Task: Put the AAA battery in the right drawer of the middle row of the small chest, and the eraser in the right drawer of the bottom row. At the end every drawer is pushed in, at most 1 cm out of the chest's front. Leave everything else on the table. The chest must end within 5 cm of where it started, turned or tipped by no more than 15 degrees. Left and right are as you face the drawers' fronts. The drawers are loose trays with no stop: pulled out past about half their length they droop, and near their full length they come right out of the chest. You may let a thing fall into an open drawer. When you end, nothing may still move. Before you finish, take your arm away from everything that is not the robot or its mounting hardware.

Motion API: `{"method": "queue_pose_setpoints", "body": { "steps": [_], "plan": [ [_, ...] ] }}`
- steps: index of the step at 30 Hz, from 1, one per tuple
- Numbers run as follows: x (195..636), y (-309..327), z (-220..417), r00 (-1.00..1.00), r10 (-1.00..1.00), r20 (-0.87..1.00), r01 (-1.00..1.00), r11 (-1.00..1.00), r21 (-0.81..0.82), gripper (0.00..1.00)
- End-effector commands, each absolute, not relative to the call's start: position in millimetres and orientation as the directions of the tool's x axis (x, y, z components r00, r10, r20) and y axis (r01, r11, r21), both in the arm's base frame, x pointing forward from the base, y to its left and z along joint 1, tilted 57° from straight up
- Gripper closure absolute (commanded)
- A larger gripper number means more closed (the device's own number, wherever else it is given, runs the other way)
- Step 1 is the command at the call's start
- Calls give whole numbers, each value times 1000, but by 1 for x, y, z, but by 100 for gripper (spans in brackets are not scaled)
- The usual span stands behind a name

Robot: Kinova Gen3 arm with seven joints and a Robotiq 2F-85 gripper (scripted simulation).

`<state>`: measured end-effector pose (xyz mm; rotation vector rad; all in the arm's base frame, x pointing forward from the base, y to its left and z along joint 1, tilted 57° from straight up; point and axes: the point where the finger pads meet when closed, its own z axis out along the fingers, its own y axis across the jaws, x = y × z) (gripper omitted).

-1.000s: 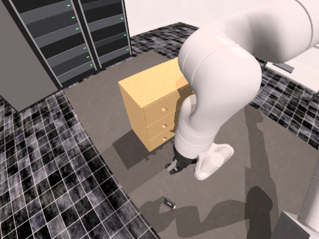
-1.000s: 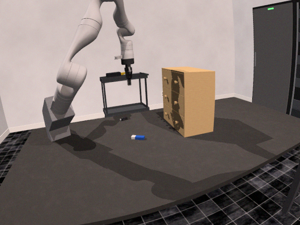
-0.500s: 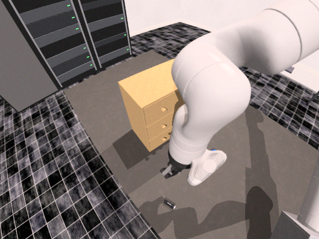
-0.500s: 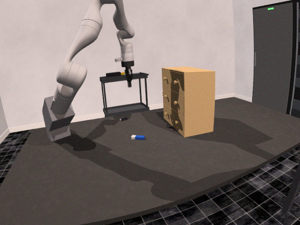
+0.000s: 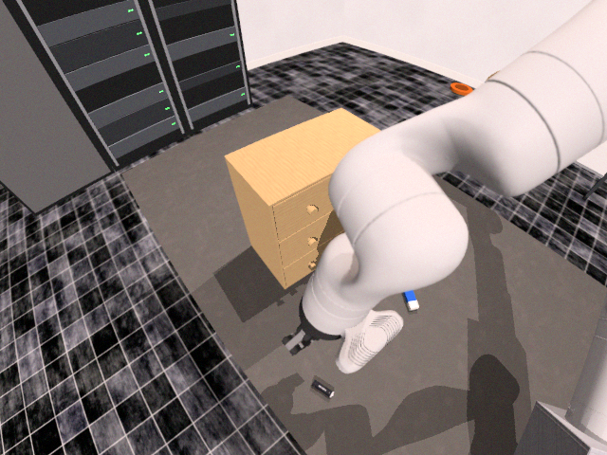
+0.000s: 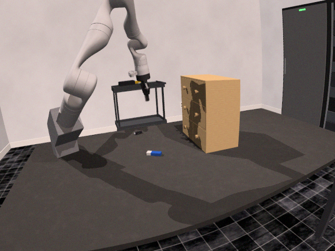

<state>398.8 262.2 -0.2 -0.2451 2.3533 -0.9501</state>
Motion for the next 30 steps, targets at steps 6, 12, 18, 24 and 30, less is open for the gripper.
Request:
{"method": "queue_pose_setpoints", "body": {
  "steps": [6,12,18,24,30],
  "plan": [
    [420,264,-27,-753,-445,-484,-6,741,-672,100],
    [443,269,-47,-673,-511,-535,-52,754,-655,100],
    [459,270,-58,-590,-556,-586,-72,759,-648,100],
    [473,265,-60,-496,-592,-635,-73,757,-649,100],
    [483,254,-51,-378,-626,-682,-46,749,-662,100]
  ]
}}
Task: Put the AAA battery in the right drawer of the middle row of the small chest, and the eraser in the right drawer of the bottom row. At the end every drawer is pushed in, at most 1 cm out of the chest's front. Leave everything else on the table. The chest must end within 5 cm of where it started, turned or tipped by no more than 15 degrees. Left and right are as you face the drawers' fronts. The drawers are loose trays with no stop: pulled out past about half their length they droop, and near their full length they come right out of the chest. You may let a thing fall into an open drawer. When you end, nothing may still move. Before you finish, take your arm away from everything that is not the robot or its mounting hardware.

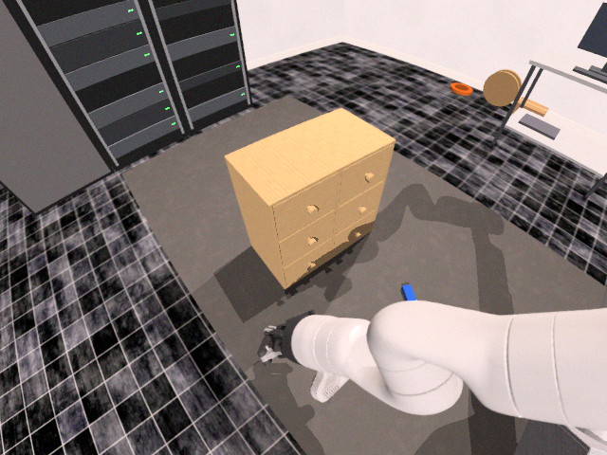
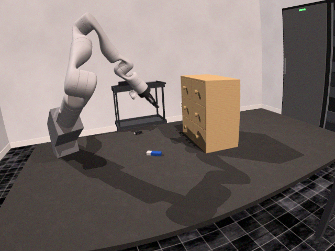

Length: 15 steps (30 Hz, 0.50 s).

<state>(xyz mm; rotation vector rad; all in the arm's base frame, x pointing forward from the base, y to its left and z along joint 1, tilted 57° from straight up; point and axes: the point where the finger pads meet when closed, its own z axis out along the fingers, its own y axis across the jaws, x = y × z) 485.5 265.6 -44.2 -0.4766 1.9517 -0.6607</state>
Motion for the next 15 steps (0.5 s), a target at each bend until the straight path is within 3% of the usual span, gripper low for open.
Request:
{"method": "queue_pose_setpoints", "body": {
  "steps": [1,15],
  "plan": [
    [484,251,-49,-358,-631,-688,-39,746,-664,100],
    [485,219,-10,-153,-688,-710,69,709,-702,100]
  ]
}}
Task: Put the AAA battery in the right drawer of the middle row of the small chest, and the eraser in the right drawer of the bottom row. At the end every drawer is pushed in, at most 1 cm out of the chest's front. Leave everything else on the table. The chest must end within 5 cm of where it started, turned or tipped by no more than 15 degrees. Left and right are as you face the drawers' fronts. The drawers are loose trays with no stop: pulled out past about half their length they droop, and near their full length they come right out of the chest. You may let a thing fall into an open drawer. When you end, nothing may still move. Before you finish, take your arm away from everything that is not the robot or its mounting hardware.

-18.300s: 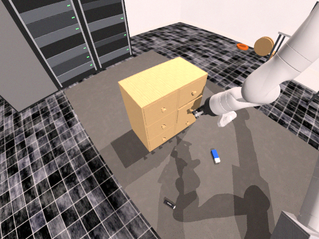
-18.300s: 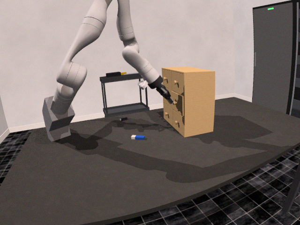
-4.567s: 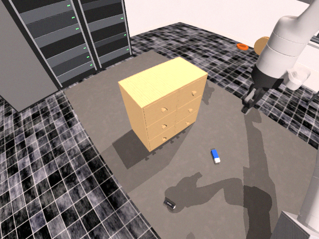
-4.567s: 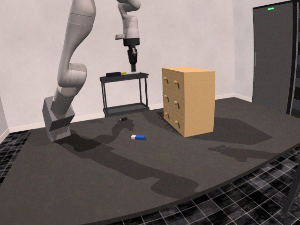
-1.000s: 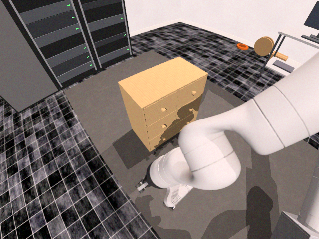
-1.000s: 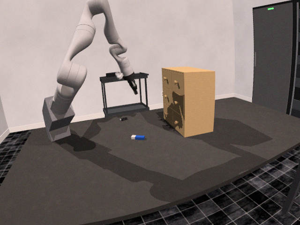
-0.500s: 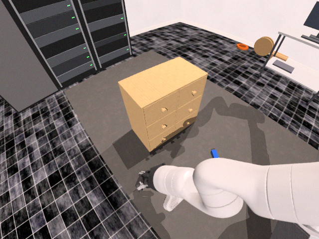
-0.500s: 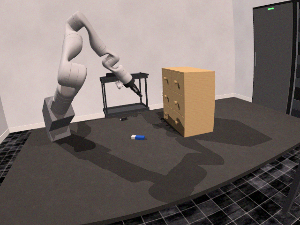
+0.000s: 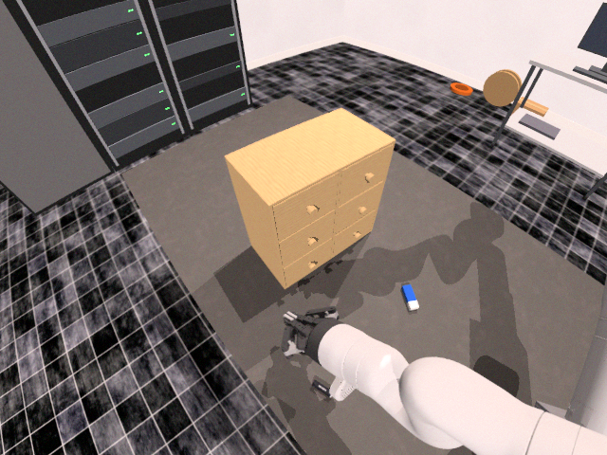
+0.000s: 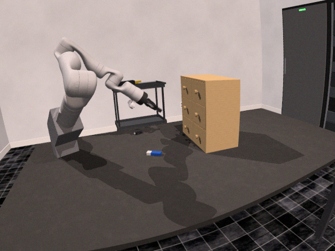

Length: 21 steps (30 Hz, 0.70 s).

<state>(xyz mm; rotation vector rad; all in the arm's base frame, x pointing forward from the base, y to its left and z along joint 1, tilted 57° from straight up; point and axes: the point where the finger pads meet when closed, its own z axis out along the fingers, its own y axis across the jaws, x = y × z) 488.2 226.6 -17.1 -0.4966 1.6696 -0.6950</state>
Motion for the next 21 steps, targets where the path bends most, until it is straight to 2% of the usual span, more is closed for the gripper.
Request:
{"method": "queue_pose_setpoints", "body": {
  "steps": [1,21],
  "plan": [
    [485,215,-7,-145,-688,-711,80,708,-701,100],
    [475,195,23,-43,-723,-689,162,675,-719,100]
  ]
}}
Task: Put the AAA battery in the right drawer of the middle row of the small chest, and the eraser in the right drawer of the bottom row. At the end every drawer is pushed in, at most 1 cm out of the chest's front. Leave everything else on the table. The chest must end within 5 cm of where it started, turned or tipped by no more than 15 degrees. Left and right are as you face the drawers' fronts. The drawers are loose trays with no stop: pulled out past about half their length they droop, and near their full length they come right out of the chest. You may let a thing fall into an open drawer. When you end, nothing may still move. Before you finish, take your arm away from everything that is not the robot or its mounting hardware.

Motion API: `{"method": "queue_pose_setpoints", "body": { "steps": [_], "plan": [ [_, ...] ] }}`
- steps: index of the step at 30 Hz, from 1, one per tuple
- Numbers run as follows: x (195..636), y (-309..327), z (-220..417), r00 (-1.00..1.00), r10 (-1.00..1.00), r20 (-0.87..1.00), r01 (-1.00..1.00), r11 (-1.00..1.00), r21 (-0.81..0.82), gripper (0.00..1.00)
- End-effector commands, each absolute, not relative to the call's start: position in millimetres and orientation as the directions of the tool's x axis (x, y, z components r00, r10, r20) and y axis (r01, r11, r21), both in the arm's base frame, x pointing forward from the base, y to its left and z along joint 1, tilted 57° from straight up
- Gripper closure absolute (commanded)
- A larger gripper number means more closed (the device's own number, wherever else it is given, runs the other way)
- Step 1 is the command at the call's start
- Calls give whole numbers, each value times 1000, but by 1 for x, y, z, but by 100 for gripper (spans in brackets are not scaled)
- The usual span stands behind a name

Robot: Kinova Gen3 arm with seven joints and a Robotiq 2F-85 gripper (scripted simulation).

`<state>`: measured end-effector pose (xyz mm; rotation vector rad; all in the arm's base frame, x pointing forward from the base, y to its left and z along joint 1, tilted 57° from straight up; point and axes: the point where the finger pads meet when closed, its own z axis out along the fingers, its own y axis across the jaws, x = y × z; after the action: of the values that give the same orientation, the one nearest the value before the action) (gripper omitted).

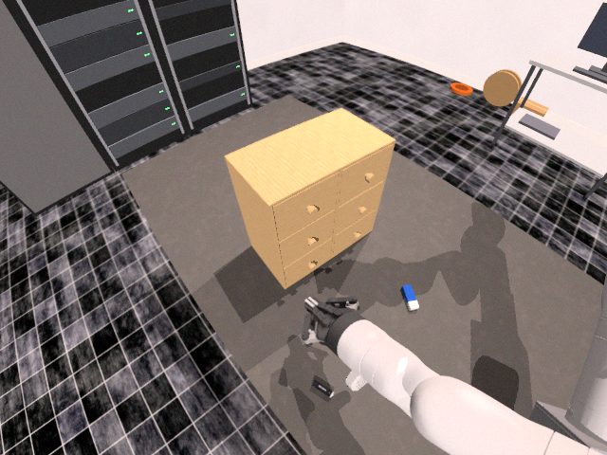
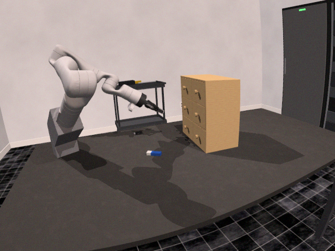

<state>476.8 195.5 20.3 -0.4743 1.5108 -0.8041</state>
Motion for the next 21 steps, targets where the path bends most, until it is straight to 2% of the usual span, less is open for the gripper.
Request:
{"method": "queue_pose_setpoints", "body": {
  "steps": [1,6,7,21],
  "plan": [
    [475,194,23,-43,-724,-689,163,675,-719,100],
    [475,194,23,-42,-724,-689,163,675,-719,100],
    [475,194,23,-42,-724,-689,163,675,-719,67],
    [475,194,23,-42,-724,-689,163,675,-719,67]
  ]
}}
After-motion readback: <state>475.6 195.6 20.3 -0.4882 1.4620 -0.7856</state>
